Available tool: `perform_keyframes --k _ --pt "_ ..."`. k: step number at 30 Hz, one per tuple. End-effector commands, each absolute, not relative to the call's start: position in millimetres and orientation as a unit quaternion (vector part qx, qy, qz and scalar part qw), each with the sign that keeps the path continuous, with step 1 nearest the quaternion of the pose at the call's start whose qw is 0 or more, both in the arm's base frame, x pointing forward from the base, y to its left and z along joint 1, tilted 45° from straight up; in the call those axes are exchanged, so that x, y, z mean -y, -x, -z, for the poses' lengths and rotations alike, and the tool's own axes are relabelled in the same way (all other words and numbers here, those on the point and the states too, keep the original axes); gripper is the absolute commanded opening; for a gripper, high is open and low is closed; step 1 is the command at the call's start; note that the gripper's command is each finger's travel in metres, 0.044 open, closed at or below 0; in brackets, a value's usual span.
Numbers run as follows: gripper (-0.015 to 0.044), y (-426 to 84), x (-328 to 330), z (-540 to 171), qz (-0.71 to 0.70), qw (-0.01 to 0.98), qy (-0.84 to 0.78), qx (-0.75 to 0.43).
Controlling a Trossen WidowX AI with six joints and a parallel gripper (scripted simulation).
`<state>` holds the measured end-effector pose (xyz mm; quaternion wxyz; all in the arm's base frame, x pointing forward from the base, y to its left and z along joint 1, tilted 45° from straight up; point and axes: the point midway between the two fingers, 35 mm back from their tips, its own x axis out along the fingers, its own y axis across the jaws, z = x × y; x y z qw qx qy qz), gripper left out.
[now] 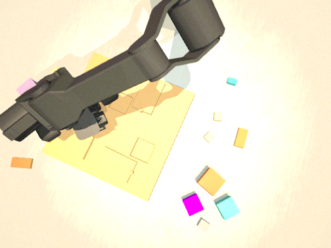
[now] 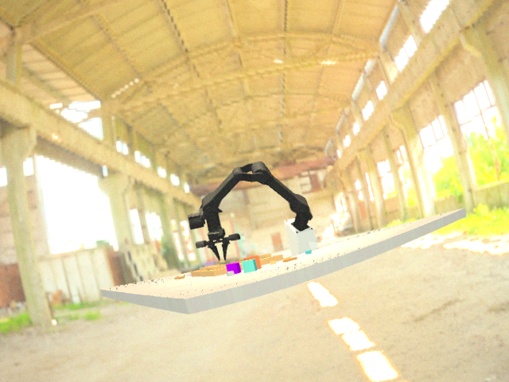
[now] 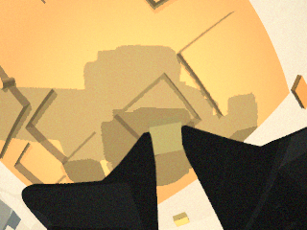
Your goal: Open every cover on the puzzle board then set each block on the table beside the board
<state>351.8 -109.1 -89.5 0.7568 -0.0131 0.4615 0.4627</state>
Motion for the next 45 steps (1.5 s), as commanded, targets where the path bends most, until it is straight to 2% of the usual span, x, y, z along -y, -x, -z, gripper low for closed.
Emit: perform_keyframes --k 1,30,45 --pt "0.0080 -351.7 115.2 84.5 -0.463 0.757 0.018 -0.460" --pt "0.0080 -342.4 155.2 43.4 -0.463 0.757 0.017 -0.461" --pt "0.0080 -305.8 184.4 70.9 -0.457 0.757 0.022 -0.467"
